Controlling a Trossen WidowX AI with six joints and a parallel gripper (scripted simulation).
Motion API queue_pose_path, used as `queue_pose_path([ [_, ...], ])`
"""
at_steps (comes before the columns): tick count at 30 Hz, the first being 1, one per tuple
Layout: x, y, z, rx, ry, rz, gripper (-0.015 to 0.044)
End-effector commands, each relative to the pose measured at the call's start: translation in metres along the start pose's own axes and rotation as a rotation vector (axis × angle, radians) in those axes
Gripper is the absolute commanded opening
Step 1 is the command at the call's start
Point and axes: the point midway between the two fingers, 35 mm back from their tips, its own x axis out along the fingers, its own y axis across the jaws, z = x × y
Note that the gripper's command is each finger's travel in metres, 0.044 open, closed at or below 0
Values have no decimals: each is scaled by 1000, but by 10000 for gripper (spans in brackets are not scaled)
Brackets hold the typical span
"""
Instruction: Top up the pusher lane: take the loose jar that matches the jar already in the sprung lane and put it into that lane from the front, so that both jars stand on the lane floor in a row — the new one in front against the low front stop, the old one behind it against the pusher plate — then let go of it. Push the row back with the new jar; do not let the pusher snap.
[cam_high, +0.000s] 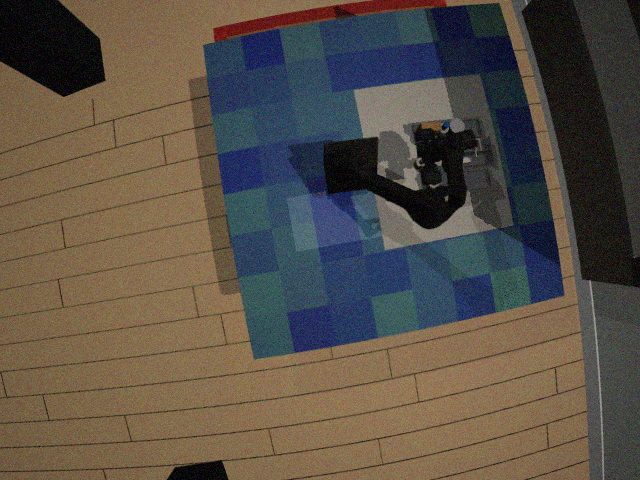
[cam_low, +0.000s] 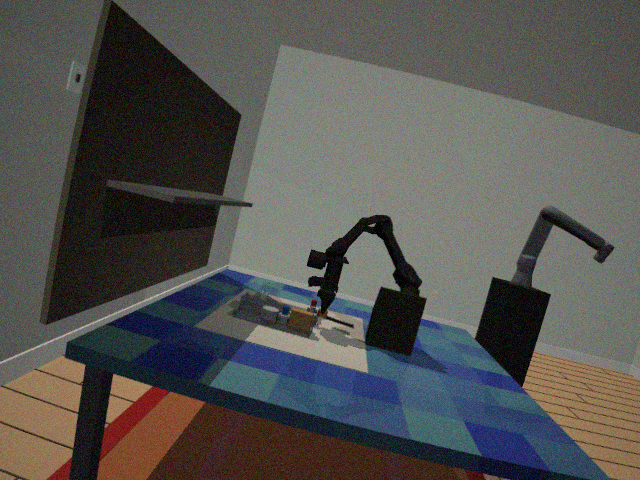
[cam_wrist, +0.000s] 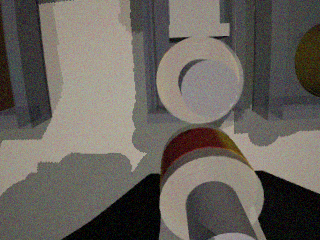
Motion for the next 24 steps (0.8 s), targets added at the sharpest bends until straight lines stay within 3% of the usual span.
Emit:
queue_pose_path([
  [1, 8, 1, -3, -12, 6, -6, 0],
  [24, 8, 1, 4, -11, 6, -6, 0],
])
